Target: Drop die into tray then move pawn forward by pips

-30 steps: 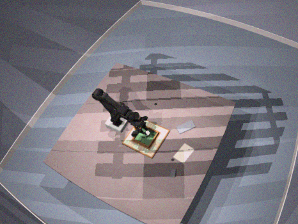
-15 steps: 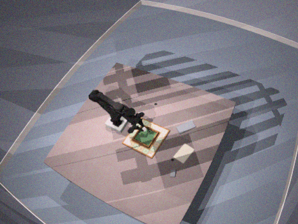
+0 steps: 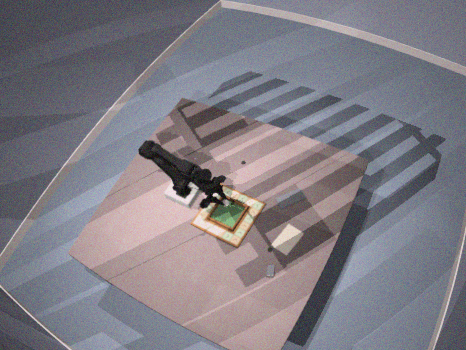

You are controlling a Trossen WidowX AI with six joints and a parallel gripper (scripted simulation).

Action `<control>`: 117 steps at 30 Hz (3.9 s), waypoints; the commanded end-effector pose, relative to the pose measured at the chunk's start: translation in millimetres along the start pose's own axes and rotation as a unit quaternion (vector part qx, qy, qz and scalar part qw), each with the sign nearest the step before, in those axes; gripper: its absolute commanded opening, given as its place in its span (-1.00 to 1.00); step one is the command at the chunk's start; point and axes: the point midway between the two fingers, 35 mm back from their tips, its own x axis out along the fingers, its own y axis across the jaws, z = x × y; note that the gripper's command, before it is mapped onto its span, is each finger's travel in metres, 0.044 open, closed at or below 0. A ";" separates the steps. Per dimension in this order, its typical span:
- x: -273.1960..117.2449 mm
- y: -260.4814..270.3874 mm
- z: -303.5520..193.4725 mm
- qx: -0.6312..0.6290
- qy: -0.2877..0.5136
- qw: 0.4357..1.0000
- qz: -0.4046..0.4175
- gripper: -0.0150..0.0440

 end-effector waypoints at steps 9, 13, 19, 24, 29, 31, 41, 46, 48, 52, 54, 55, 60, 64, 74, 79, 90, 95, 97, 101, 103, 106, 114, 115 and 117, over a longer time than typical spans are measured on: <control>-26.3 -0.1 30.1 0.003 0.000 1.000 -0.001 1.00; -18.9 -0.2 27.8 0.003 0.065 0.998 -0.001 1.00; -0.8 -0.3 20.5 0.003 0.219 0.976 -0.001 1.00; 12.8 -0.4 13.5 0.003 0.331 0.944 -0.001 1.00; 21.7 -0.4 8.1 0.003 0.404 0.915 0.000 1.00; 18.7 0.2 11.8 0.004 0.369 0.929 0.002 1.00; -38.8 23.0 -80.3 0.053 0.410 0.910 -0.021 0.20; -43.1 25.7 -89.4 0.057 0.414 0.908 -0.023 0.19; -43.1 25.7 -89.4 0.057 0.414 0.908 -0.023 0.19; -43.1 26.4 -89.4 0.057 0.414 0.908 -0.023 0.19; -42.3 27.0 -90.3 0.057 0.414 0.908 -0.023 0.19; -39.9 27.1 -93.0 0.057 0.414 0.908 -0.023 0.19; -33.1 27.1 -100.9 0.057 0.414 0.908 -0.023 0.19; -29.1 27.3 -104.7 0.057 0.414 0.908 -0.023 0.19; -18.1 27.6 -116.4 0.057 0.414 0.908 -0.023 0.19; -13.1 27.7 -122.6 0.057 0.414 0.908 -0.023 0.19; -6.3 27.8 -132.0 0.057 0.414 0.908 -0.023 0.01; -6.3 27.8 -132.0 0.057 0.414 0.908 -0.023 -0.37; -6.3 27.8 -132.0 0.057 0.414 0.908 -0.023 -0.42; -6.3 27.8 -132.0 0.057 0.414 0.908 -0.023 -0.49; -6.3 27.8 -132.0 0.057 0.414 0.908 -0.023 -0.49; -9.1 27.8 -125.6 0.057 0.414 0.908 -0.023 -0.49; -28.6 27.5 -92.1 0.057 0.413 0.909 -0.023 -0.49; -31.6 27.4 -88.1 0.057 0.413 0.909 -0.023 -0.49; -37.8 27.1 -80.4 0.057 0.413 0.909 -0.023 -0.49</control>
